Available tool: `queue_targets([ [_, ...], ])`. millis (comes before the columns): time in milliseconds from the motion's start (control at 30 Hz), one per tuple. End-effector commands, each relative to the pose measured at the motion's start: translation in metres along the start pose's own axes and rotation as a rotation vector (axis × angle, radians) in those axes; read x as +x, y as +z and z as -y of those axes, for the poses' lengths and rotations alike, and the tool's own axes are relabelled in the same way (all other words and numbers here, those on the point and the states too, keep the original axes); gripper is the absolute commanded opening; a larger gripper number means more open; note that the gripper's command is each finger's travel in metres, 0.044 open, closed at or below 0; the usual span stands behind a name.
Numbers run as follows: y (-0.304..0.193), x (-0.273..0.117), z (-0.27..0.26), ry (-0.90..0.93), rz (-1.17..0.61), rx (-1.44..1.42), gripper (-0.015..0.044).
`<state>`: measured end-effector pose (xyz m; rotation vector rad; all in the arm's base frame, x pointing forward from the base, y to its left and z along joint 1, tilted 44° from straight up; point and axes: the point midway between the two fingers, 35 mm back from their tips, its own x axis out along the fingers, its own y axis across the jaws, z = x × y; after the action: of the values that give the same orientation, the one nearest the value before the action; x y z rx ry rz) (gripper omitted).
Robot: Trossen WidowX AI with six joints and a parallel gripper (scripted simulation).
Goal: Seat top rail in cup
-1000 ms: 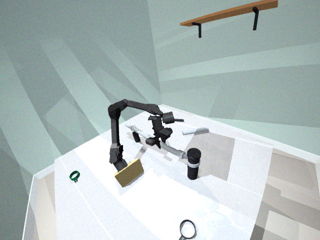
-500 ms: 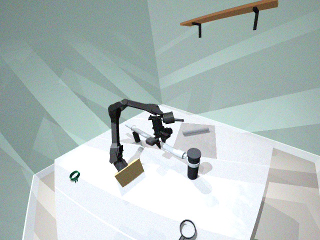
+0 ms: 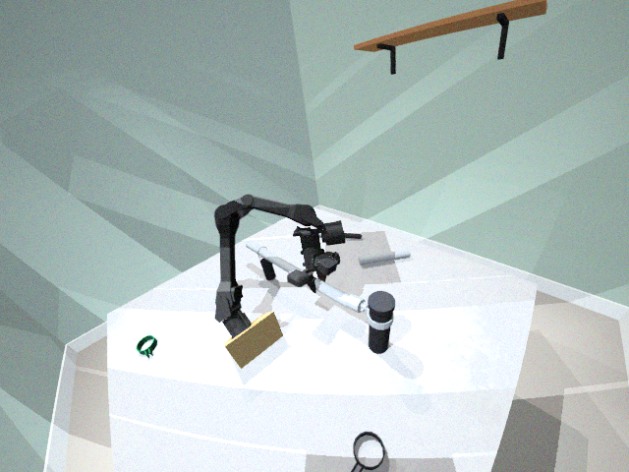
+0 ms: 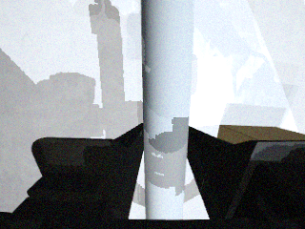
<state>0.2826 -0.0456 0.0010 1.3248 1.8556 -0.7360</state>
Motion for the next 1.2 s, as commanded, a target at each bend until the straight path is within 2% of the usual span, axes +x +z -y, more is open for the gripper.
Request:
queue_targets([
  [0,0.011,-0.009,-0.002,0.016,0.025,0.005,0.0],
  [1167,0.021,-0.009,0.002,0.016,0.026,0.005,0.0],
])
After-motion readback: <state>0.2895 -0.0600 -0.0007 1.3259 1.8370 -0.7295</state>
